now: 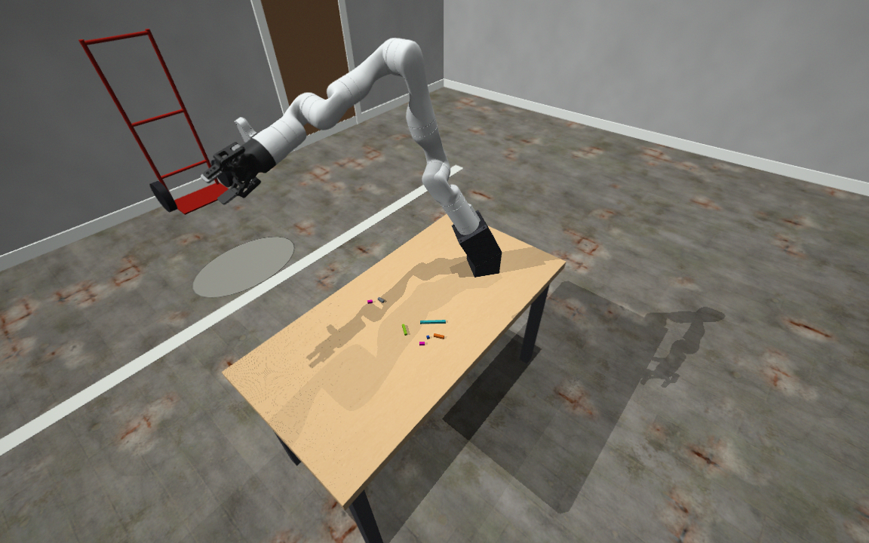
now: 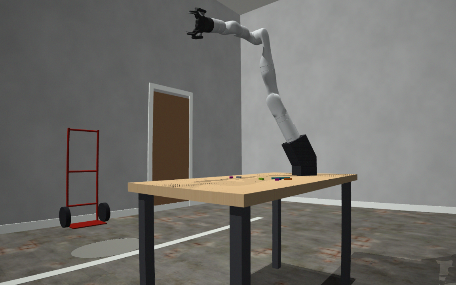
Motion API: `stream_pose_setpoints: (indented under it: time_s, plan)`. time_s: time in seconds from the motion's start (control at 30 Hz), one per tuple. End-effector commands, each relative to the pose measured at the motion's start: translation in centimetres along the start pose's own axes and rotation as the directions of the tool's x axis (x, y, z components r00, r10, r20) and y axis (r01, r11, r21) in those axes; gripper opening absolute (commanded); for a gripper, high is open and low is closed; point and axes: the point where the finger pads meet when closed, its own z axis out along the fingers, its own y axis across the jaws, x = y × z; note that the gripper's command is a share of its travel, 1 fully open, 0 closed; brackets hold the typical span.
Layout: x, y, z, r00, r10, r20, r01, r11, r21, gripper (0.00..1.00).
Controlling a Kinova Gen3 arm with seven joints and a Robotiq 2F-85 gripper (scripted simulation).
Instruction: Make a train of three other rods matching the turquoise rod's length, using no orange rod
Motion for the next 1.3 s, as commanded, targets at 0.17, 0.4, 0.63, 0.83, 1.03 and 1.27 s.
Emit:
stream_pose_setpoints:
  time_s: [0.17, 0.4, 0.63, 0.83, 1.03, 1.27]
  plan:
    - [0.1, 0.4, 0.1, 1.000, 0.005, 0.001, -0.005, 1.000, -0.004, 1.00]
    - [0.5, 2.8, 0.5, 1.000, -0.012, 0.004, 0.012, 0.999, -0.039, 1.00]
    - [0.8, 5.3, 0.8, 1.000, -0.029, 0.009, 0.029, 0.997, -0.075, 1.00]
    - [1.0, 7.7, 1.1, 0.999, -0.045, 0.017, 0.047, 0.993, -0.110, 1.00]
    - [1.0, 7.7, 1.1, 0.999, -0.045, 0.017, 0.047, 0.993, -0.110, 1.00]
    - [1.2, 10.2, 1.4, 0.998, -0.062, 0.026, 0.066, 0.987, -0.145, 1.00]
